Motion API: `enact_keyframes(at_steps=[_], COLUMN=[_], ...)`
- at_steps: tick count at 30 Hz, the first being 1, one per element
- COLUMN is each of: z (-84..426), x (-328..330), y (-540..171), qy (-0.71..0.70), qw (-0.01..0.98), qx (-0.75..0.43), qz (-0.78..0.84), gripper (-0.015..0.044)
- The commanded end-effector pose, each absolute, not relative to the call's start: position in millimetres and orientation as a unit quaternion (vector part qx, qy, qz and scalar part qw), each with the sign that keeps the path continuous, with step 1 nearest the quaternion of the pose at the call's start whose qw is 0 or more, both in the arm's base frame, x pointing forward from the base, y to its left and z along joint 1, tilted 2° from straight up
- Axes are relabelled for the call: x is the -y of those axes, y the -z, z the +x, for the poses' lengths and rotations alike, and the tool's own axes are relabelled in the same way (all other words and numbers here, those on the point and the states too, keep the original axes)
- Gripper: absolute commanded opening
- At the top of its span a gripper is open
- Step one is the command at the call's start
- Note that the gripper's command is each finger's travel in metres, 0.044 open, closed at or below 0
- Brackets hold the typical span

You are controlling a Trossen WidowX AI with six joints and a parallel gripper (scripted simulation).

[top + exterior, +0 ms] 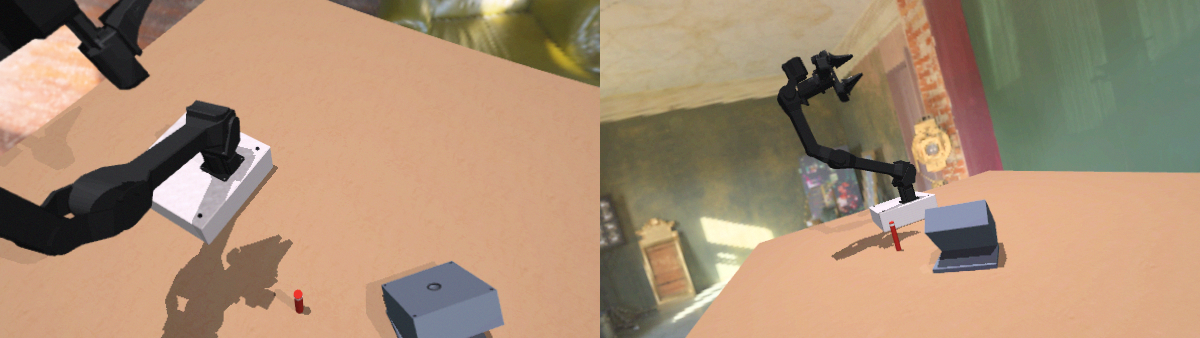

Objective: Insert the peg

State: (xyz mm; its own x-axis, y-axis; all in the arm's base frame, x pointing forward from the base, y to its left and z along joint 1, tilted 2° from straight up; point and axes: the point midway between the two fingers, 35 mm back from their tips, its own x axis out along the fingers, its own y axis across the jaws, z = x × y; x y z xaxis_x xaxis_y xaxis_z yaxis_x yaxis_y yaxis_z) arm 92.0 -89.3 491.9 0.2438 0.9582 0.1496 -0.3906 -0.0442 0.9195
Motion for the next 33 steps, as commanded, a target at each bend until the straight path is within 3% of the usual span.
enact_keyframes(at_steps=[1,33], z=[92,62], x=[89,-19], y=[-492,-497], qy=[-0.54,-0.398], qw=[0.626,0.733], qx=[-0.295,-0.312], qz=[0.48,0.455], gripper=[0.0426,0.044])
